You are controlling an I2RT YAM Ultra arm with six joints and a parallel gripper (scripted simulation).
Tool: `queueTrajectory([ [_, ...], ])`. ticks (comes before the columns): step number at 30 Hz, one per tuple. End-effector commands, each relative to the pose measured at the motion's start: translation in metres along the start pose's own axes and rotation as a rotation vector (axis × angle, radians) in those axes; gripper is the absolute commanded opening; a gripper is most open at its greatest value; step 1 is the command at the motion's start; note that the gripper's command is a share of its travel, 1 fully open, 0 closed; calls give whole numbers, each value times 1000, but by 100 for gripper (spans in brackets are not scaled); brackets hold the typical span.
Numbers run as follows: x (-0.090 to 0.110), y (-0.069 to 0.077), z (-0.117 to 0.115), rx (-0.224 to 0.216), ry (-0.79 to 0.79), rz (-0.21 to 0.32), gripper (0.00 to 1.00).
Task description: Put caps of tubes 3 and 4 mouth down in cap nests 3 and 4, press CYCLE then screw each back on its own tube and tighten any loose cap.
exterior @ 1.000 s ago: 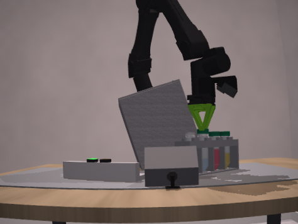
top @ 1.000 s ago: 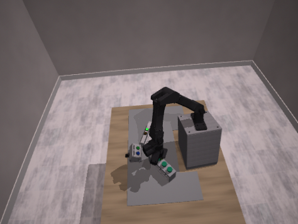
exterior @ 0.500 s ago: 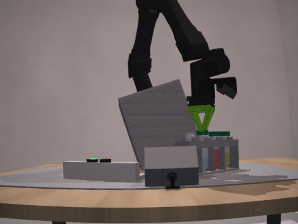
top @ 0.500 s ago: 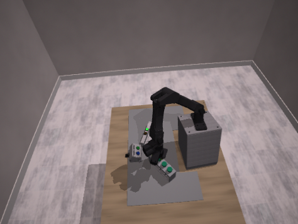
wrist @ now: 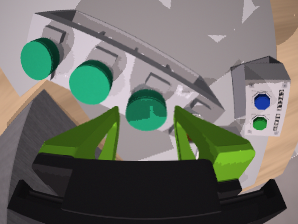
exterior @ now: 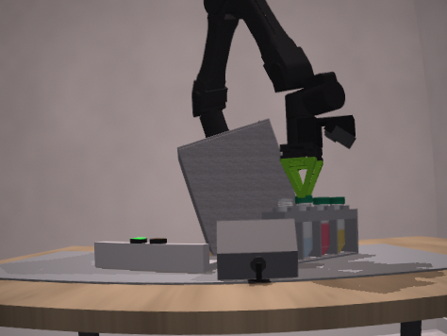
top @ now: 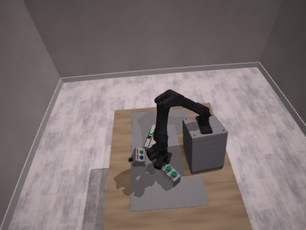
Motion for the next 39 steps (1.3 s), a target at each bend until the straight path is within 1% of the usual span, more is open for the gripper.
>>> queueTrajectory([
  [1, -3, 3, -2, 6, 0, -10, 49],
  [14, -3, 3, -2, 6, 0, -10, 49],
  [21, -3, -1, -2, 5, -262, -10, 49],
  [38, -3, -5, -2, 5, -262, -10, 49],
  [39, -3, -5, -2, 5, -262, -10, 0],
])
Point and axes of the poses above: the point where the finger pads meet when closed, its own y axis back along the fingers, its own z axis across the jaws, x = y × z, the point moved 6 cm from there along y, back along the fingers, and after that the axes turned 6 degrees about -y, right-handed, at the moved point
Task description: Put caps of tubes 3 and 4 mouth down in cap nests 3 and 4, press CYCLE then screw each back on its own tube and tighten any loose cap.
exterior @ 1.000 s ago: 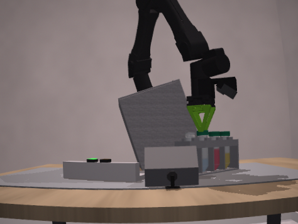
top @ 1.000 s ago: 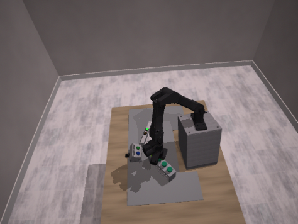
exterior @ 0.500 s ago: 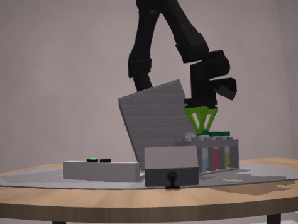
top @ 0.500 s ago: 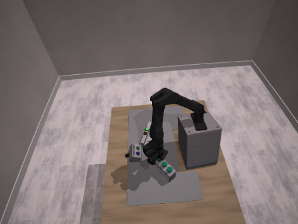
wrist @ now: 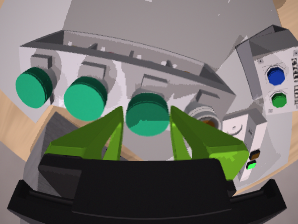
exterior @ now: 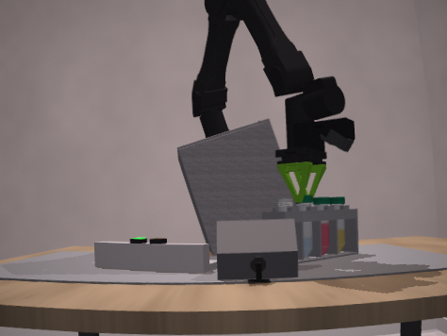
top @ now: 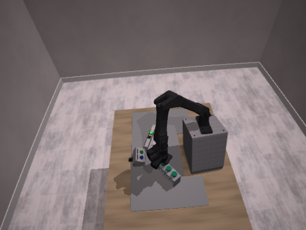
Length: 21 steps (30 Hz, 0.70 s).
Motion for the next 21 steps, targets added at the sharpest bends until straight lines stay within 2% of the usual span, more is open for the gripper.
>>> queueTrajectory([
  [1, -5, 3, -2, 5, -5, -15, 0],
  [14, -5, 3, -2, 5, -5, -15, 0],
  [21, -5, 3, -2, 3, -238, -15, 0],
])
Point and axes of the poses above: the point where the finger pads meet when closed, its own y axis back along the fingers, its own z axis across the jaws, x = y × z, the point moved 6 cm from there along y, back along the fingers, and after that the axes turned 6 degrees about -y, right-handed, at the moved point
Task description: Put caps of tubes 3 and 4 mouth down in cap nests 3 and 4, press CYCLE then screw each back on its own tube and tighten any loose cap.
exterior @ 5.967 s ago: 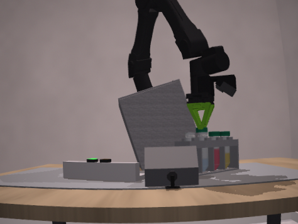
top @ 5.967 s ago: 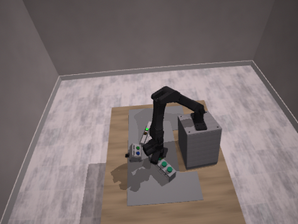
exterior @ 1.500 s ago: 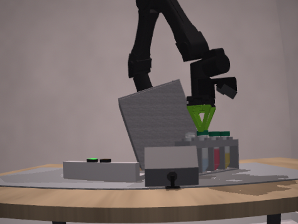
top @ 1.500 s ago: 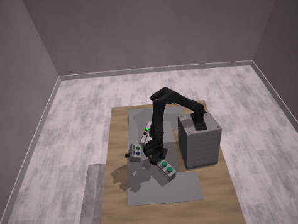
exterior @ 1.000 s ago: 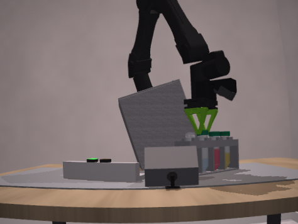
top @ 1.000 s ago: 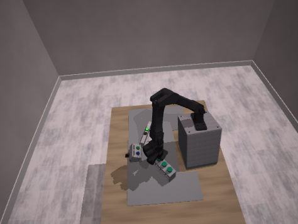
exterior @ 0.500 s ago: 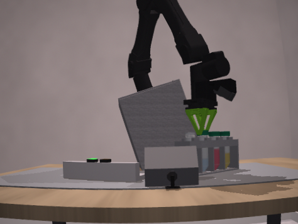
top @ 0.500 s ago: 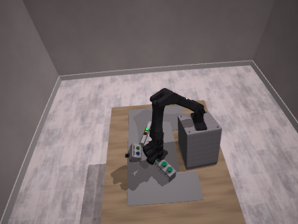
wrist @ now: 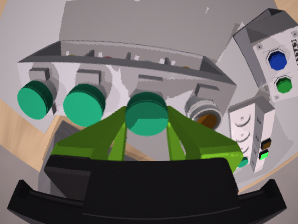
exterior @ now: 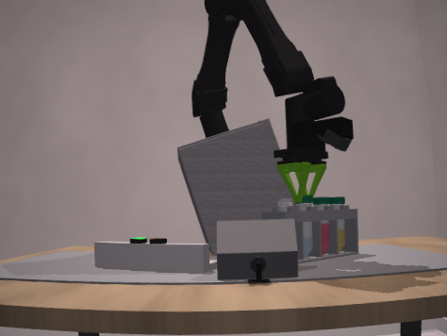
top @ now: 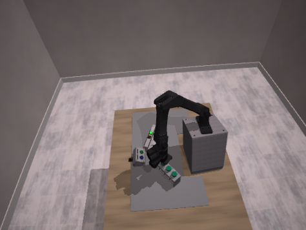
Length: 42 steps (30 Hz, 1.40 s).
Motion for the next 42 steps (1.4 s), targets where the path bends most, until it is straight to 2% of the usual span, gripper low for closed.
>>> queueTrajectory([
  [1, -5, 3, -1, -2, -114, -16, 0],
  [17, -5, 2, -1, -6, -614, -15, 0],
  [26, -5, 2, -1, -6, -666, -15, 0],
  [27, -5, 2, -1, -6, -666, -15, 49],
  [39, -5, 2, -1, -6, -666, -15, 49],
  [42, -5, 3, -1, -5, -546, -15, 49],
])
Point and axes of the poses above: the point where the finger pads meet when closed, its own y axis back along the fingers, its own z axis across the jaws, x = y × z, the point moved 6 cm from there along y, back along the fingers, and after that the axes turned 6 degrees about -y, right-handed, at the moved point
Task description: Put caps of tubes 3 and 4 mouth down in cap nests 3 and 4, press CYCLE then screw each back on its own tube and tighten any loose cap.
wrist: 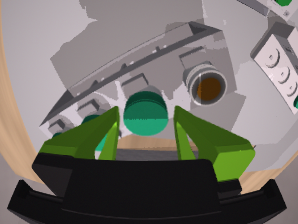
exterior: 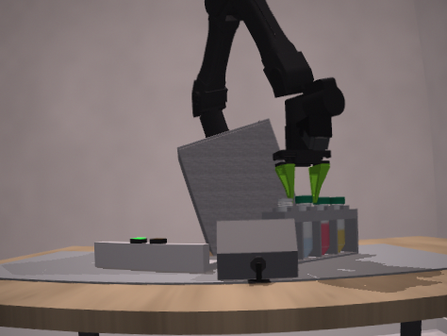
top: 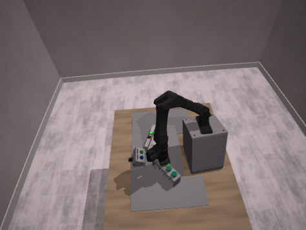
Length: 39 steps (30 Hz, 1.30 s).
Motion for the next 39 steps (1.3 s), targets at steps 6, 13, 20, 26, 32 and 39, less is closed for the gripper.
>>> queueTrajectory([
  [6, -6, 5, 2, -5, 318, -20, 49],
  [13, -6, 5, 2, -3, 518, -20, 49],
  [20, -7, 5, 3, -1, 744, -21, 49],
  [26, -8, 5, 3, -1, 744, -21, 49],
  [32, -8, 5, 3, -1, 744, -21, 0],
  [39, -8, 5, 3, -1, 744, -21, 0],
])
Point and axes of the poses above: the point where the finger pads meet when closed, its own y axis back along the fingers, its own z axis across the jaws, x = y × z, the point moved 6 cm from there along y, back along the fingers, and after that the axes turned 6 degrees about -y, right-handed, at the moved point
